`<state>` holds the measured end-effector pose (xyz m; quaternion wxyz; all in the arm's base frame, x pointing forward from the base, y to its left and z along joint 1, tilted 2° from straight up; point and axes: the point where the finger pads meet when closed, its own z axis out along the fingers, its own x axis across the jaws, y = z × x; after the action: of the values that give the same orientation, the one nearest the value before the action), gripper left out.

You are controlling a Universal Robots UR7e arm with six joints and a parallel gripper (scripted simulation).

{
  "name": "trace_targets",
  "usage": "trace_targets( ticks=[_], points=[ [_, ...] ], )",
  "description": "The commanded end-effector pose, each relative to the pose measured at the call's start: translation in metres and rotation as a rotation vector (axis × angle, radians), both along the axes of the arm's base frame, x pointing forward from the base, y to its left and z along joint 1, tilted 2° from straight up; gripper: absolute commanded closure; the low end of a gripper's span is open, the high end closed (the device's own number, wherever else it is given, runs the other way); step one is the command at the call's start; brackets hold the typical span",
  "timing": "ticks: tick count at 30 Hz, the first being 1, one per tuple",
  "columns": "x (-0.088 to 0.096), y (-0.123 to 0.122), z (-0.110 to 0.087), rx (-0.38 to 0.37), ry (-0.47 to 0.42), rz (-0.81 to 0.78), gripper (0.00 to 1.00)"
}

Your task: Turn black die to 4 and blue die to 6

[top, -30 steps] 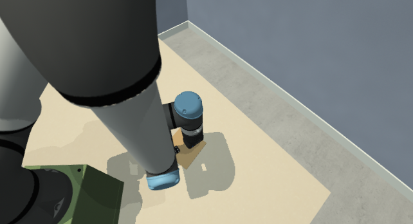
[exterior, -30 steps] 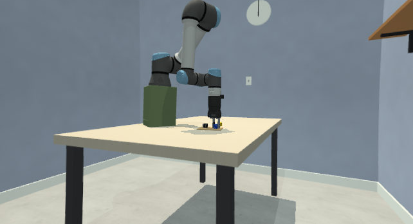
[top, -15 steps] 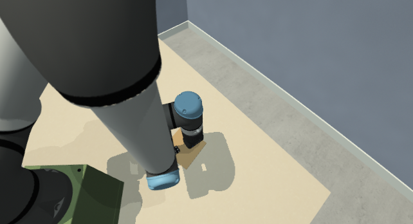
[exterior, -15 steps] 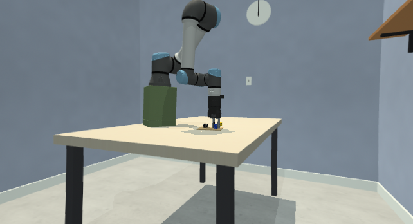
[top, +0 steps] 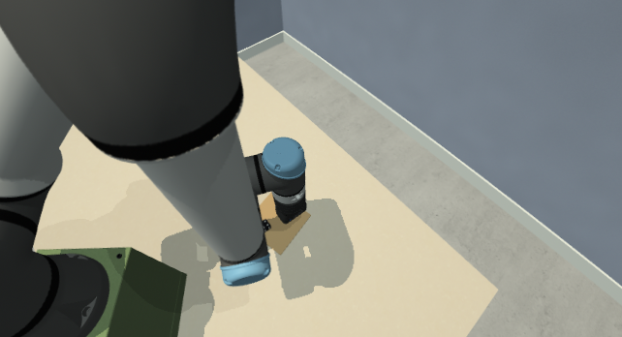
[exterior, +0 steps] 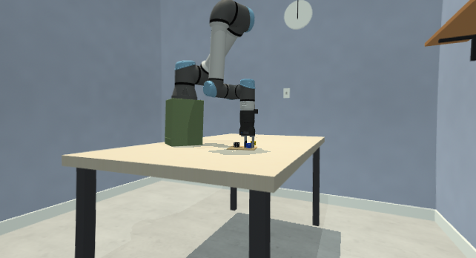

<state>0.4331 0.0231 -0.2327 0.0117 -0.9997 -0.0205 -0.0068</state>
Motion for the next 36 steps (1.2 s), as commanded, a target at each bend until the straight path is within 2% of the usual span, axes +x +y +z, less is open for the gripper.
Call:
trace_targets(
  ticks=[1,3,4,21,36],
  points=[
    [0.000,0.000,0.000,0.000,-0.001,0.000,0.27],
    [0.000,0.000,0.000,0.000,-0.001,0.000,0.27],
    [0.000,0.000,0.000,0.000,-0.001,0.000,0.21],
    [0.000,0.000,0.005,0.000,-0.001,0.000,0.21],
    [0.000,-0.001,0.057,0.000,-0.001,0.000,0.21]
  ],
)
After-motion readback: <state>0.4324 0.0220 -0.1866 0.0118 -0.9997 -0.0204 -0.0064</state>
